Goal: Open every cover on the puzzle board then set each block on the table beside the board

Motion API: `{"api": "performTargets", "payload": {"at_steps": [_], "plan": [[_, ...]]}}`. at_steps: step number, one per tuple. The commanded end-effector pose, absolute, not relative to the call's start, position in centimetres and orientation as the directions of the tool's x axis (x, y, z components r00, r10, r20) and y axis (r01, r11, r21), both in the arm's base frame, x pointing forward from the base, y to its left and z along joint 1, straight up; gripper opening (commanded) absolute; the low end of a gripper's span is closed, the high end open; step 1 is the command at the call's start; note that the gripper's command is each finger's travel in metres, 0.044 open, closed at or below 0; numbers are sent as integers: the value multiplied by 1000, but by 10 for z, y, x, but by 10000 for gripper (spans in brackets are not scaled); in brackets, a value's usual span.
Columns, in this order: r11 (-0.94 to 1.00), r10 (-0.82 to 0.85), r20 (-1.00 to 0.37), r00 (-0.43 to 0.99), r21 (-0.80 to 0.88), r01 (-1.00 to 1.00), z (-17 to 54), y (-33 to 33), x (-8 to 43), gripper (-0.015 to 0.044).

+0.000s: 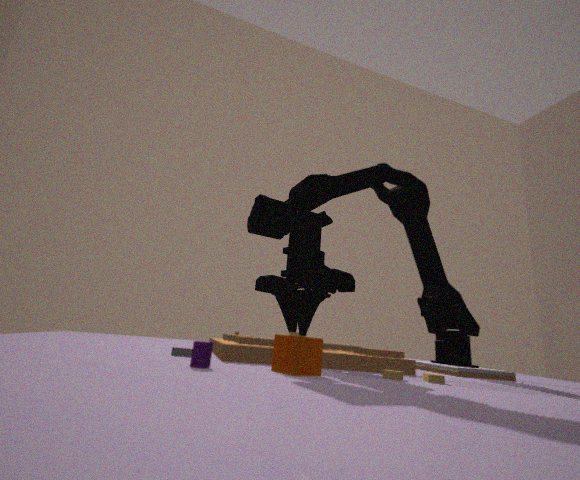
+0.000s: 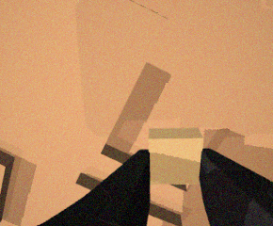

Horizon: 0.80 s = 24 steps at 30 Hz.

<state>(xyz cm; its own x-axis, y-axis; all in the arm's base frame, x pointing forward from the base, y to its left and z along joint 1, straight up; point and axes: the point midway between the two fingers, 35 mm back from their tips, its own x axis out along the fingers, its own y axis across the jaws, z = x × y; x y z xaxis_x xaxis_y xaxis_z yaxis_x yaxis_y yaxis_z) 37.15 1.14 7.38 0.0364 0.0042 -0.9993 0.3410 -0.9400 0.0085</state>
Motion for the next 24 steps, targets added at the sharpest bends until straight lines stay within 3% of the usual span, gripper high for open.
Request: {"api": "performTargets", "payload": {"at_steps": [1, 24], "plan": [[-940, 2, -999, 39, 12, 341, 81, 11, 372, 80], [-940, 1, -999, 38, 12, 341, 125, 11, 370, 80]]}}
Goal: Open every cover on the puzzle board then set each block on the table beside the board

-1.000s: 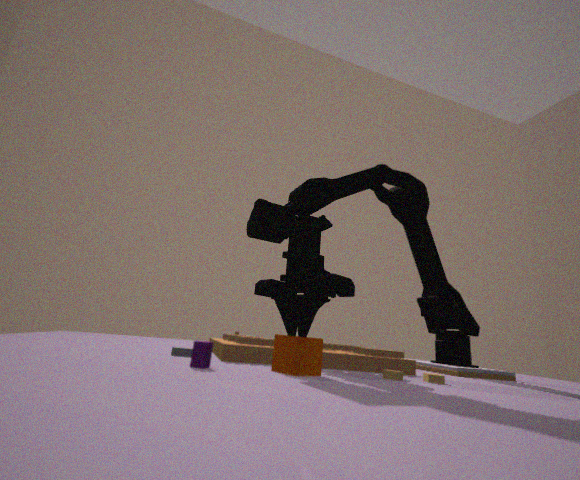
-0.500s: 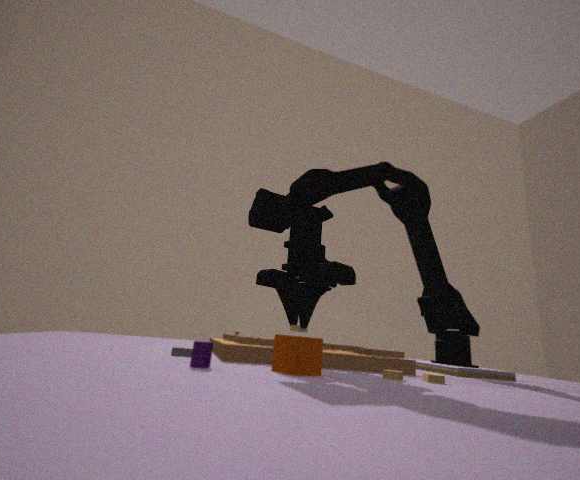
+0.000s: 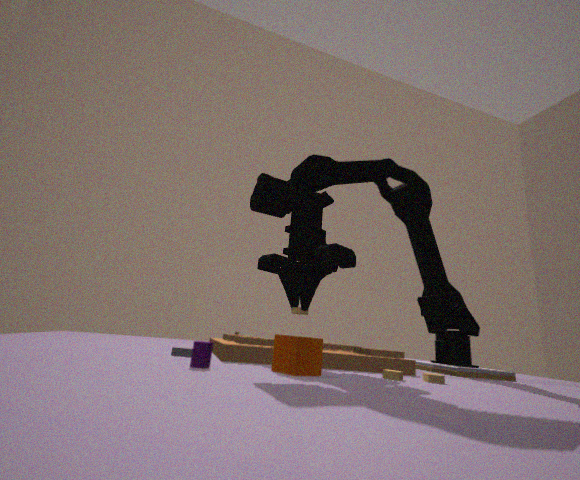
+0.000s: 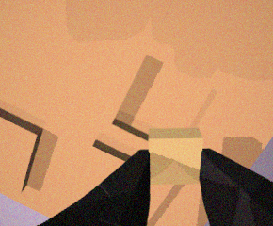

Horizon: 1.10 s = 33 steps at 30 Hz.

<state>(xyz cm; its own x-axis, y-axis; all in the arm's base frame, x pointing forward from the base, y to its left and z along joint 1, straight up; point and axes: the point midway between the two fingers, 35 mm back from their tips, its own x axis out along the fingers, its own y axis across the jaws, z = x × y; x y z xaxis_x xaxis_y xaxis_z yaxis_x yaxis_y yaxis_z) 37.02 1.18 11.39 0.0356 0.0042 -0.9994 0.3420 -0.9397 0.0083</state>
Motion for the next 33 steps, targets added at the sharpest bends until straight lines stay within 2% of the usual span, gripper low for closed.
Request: {"api": "performTargets", "payload": {"at_steps": [1, 10, 33], "plan": [[-940, 1, -999, 38, 12, 341, 127, 11, 370, 80], [-940, 0, -999, 38, 12, 341, 141, 9, 368, 80], [-940, -9, -999, 36, 20, 341, 142, -80, 347, 80]]}}
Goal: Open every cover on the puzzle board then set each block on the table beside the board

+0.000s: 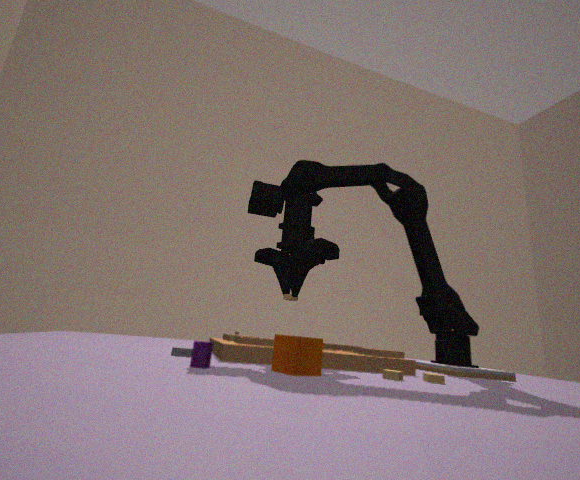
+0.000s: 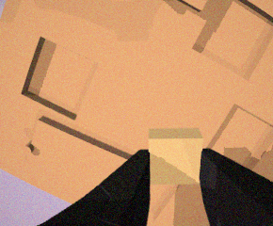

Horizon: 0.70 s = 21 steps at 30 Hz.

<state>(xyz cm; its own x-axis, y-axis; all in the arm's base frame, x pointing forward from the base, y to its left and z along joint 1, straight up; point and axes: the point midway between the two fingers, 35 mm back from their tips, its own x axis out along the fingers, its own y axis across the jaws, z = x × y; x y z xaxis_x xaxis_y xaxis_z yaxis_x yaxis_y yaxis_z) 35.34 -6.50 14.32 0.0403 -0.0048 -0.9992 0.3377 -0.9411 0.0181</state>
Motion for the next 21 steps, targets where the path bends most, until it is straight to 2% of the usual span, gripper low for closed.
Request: {"api": "performTargets", "payload": {"at_steps": [1, 21], "plan": [[-940, -9, -999, 36, 21, 341, 142, -83, 346, 80], [-940, -16, -999, 32, 26, 341, 141, -154, 308, 80]]}}
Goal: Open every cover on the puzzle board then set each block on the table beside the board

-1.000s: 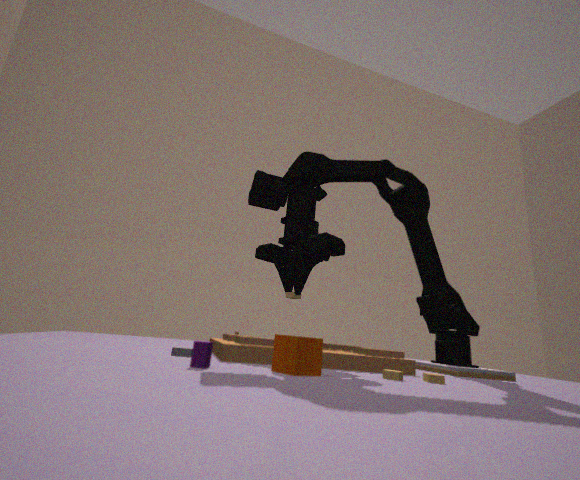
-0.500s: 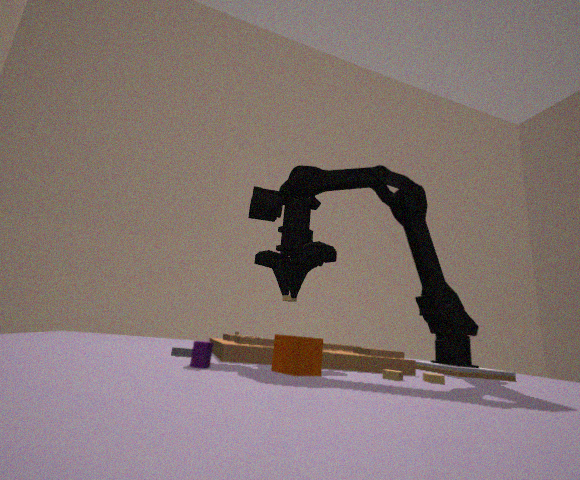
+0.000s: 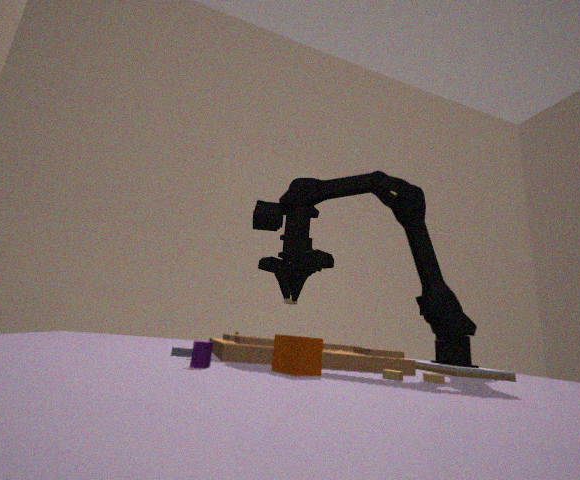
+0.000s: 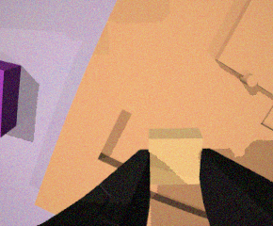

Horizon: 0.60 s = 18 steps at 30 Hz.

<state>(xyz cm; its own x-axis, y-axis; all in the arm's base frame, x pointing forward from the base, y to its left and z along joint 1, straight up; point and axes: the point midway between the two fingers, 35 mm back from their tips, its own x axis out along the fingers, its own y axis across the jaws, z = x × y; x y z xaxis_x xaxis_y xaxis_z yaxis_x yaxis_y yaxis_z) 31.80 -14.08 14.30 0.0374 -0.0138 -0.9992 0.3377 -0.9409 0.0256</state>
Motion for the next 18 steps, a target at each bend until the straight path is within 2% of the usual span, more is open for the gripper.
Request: {"api": "performTargets", "payload": {"at_steps": [1, 18], "plan": [[-940, -17, -999, 32, 26, 341, 141, -157, 306, 80], [-940, -22, -999, 27, 30, 341, 141, -207, 262, 80]]}}
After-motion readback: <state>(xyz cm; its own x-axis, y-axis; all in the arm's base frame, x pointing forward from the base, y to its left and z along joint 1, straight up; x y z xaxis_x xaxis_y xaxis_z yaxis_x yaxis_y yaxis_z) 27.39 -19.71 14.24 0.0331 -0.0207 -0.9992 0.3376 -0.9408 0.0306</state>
